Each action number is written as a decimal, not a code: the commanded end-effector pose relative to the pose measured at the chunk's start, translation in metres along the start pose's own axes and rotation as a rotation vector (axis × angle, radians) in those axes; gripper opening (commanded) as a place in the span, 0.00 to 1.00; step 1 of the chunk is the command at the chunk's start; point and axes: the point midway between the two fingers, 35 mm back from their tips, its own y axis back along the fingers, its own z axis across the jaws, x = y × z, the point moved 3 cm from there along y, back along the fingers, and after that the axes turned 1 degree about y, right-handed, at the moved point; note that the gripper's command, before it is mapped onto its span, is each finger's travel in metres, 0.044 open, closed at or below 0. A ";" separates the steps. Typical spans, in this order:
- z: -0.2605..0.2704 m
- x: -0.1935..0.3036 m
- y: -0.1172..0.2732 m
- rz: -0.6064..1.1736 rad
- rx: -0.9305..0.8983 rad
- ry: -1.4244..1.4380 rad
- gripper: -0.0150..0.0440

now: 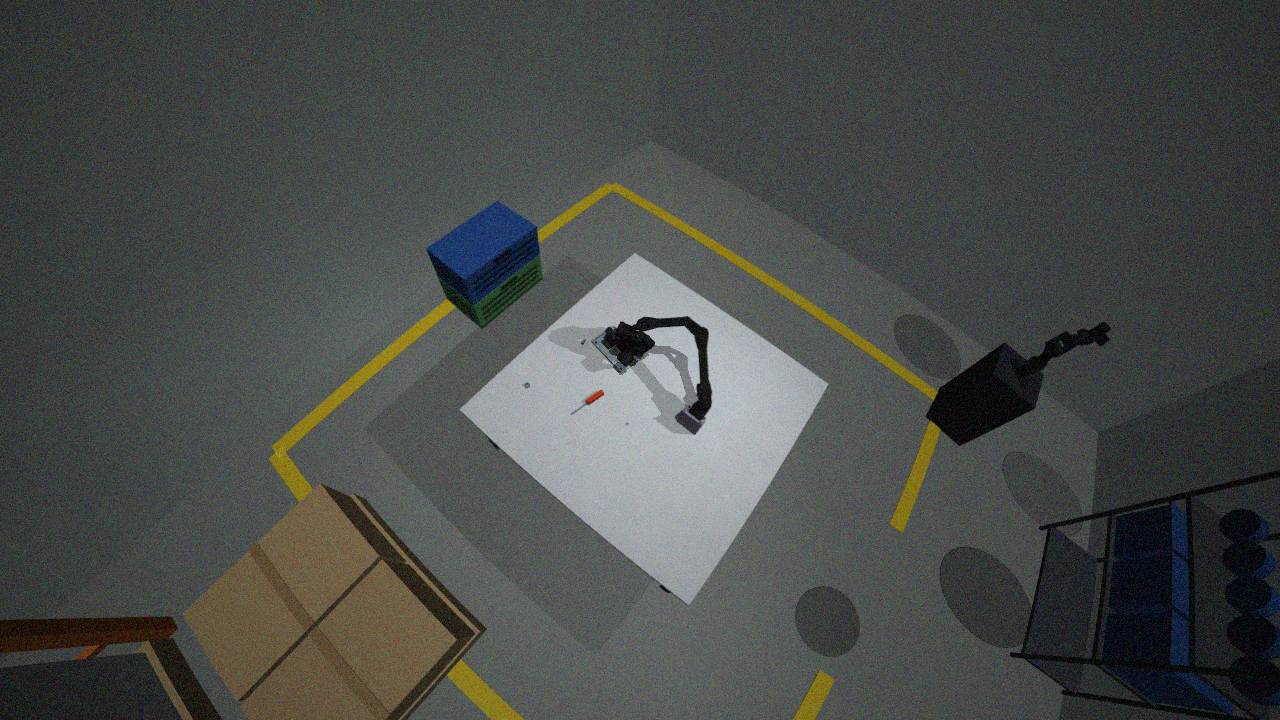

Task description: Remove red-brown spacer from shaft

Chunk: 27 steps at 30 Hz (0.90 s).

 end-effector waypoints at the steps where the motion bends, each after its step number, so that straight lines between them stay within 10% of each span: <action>1: -0.001 0.000 0.000 -0.002 0.002 0.002 1.00; 27: -0.001 0.000 -0.011 -0.002 0.002 0.002 1.00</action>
